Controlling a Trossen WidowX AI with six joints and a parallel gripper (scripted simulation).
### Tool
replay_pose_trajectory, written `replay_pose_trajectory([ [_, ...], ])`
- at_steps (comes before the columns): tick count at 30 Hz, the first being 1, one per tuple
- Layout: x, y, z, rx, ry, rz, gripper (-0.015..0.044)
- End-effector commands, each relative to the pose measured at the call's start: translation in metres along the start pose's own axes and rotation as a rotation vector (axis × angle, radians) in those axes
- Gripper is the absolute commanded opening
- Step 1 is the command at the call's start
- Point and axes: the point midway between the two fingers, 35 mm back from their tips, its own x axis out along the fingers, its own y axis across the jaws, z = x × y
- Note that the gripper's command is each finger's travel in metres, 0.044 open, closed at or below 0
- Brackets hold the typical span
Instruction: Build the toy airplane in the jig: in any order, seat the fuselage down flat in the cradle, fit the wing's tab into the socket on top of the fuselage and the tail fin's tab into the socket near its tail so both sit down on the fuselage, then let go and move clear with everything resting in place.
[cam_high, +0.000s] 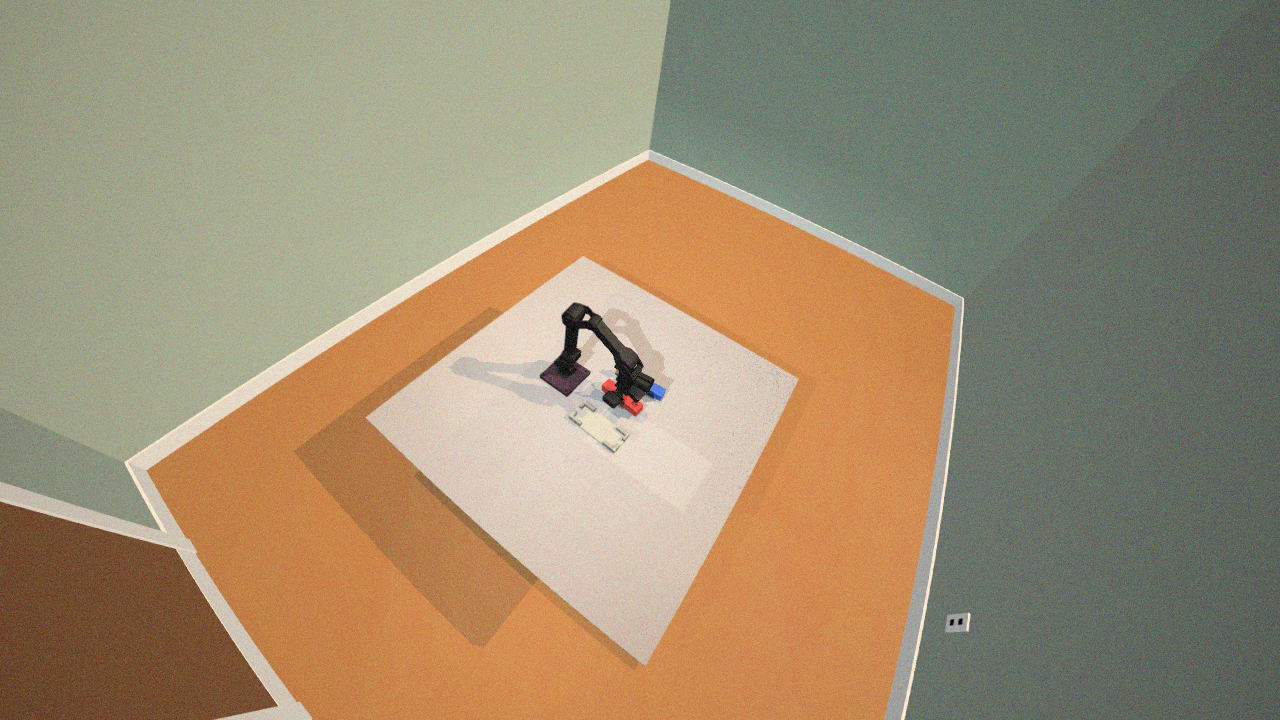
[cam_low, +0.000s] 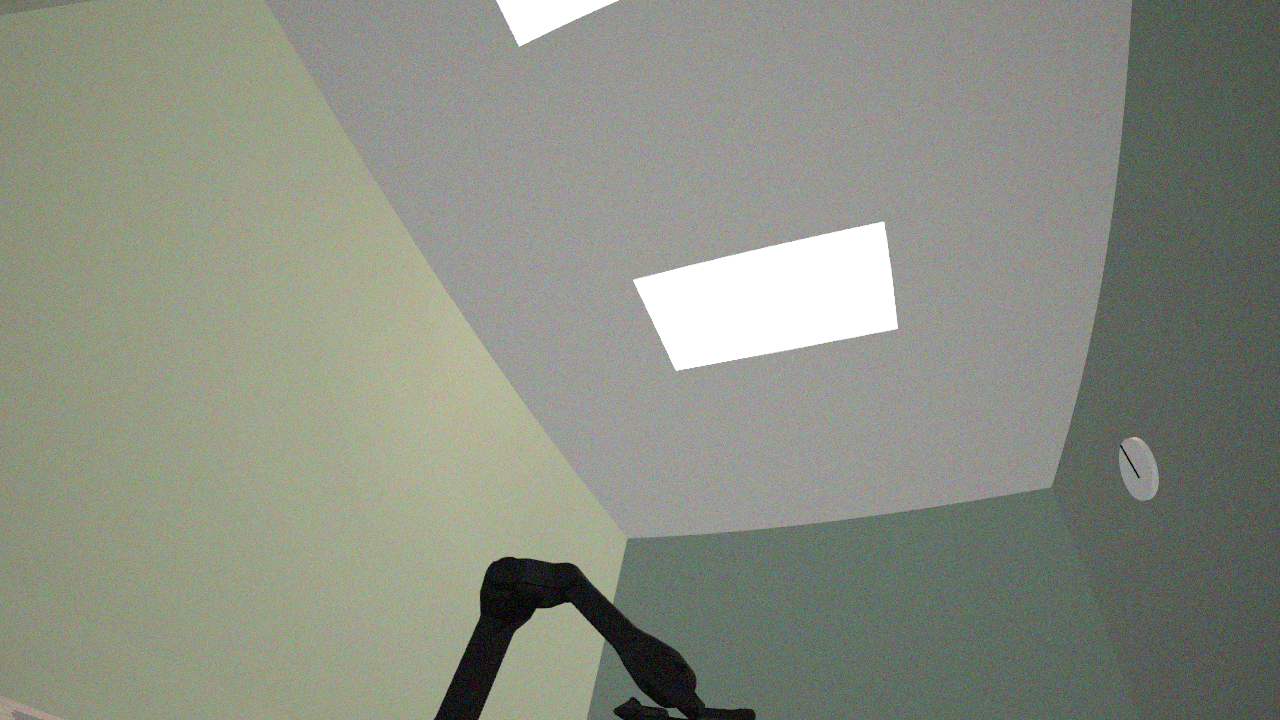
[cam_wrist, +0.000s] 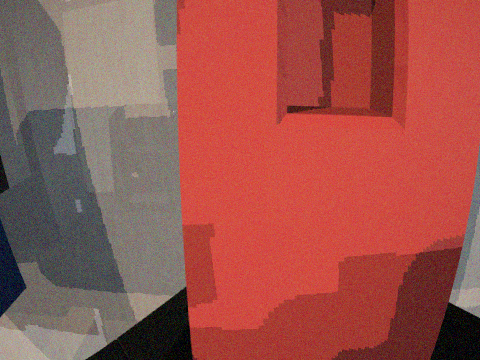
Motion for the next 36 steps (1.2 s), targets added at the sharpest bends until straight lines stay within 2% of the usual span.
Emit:
replay_pose_trajectory([
  [1, -0.014, 0.000, 0.004, -0.002, -0.010, 0.000, 0.0000],
  [30, -0.105, -0.001, -0.003, -0.002, -0.010, 0.000, 0.0000],
  [36, -0.108, -0.005, -0.002, -0.003, -0.010, -0.001, 0.0000],
])
